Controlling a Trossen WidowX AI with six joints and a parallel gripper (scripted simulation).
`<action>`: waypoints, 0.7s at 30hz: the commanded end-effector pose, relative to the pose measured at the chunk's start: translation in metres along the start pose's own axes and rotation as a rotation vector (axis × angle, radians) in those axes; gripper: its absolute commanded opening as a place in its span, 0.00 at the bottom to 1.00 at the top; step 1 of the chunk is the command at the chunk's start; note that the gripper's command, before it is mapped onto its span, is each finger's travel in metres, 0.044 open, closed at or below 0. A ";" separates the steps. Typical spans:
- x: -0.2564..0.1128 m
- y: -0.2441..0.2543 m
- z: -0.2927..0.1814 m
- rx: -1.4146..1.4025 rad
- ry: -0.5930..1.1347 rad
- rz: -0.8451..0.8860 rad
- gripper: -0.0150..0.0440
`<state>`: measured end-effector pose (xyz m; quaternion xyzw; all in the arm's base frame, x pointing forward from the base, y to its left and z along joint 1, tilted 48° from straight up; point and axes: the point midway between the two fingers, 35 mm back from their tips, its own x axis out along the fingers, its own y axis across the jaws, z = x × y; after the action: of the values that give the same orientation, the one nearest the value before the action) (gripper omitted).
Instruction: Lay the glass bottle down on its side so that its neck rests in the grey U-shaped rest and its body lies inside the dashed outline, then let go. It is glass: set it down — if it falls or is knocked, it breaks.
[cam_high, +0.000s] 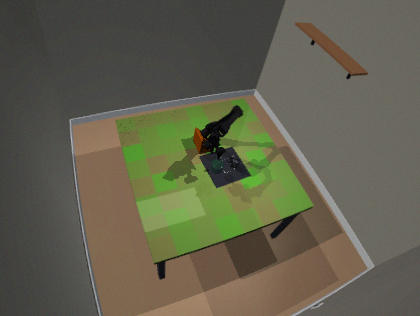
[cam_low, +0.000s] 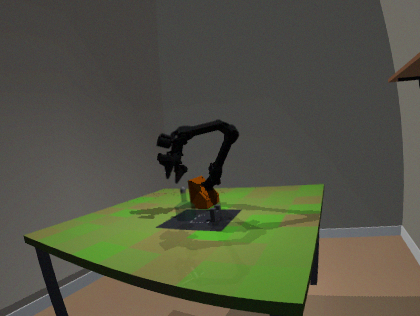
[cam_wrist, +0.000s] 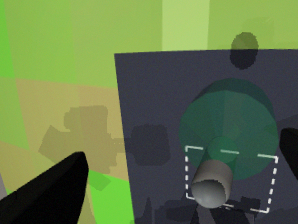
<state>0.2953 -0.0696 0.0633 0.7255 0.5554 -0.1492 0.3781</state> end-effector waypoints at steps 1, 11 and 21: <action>0.006 -0.009 -0.003 0.056 0.063 -0.024 1.00; 0.043 -0.010 -0.008 0.038 0.074 -0.424 1.00; 0.043 -0.009 -0.015 0.038 0.074 -0.424 1.00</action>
<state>0.2982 -0.0319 0.0401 0.6078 0.7039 -0.2088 0.3025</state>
